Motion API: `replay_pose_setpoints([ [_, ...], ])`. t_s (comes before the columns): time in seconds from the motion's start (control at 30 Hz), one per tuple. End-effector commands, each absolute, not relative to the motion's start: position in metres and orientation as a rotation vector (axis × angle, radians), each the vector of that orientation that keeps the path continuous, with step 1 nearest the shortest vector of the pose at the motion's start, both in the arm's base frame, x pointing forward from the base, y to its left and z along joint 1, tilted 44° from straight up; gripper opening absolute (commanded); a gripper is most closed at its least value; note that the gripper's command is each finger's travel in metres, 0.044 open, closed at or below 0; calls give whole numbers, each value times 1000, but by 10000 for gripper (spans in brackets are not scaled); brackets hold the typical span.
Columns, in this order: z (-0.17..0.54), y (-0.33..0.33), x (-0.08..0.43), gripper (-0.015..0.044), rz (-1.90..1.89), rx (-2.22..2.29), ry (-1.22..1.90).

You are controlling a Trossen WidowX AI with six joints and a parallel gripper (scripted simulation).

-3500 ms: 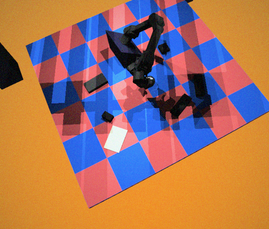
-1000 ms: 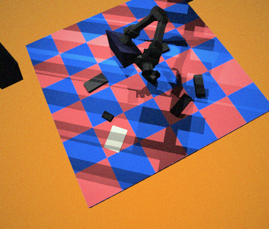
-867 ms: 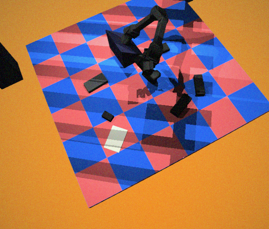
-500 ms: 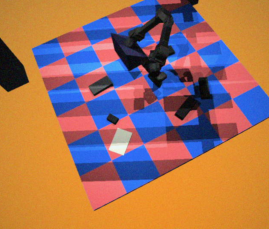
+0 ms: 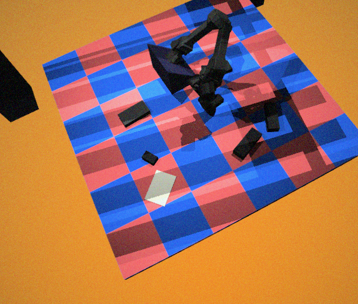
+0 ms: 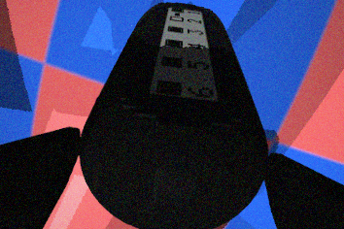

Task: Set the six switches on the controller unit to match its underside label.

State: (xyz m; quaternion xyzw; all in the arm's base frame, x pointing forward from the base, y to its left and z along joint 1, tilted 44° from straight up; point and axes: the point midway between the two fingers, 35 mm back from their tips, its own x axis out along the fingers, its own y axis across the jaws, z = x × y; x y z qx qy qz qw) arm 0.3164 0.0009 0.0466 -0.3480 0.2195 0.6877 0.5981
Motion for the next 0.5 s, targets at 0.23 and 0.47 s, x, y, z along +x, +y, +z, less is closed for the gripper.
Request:
replay_pose_setpoints([
  [0.23,52,11,314,338,1601,-789,499],
  [0.47,55,13,313,338,1601,-788,499],
])
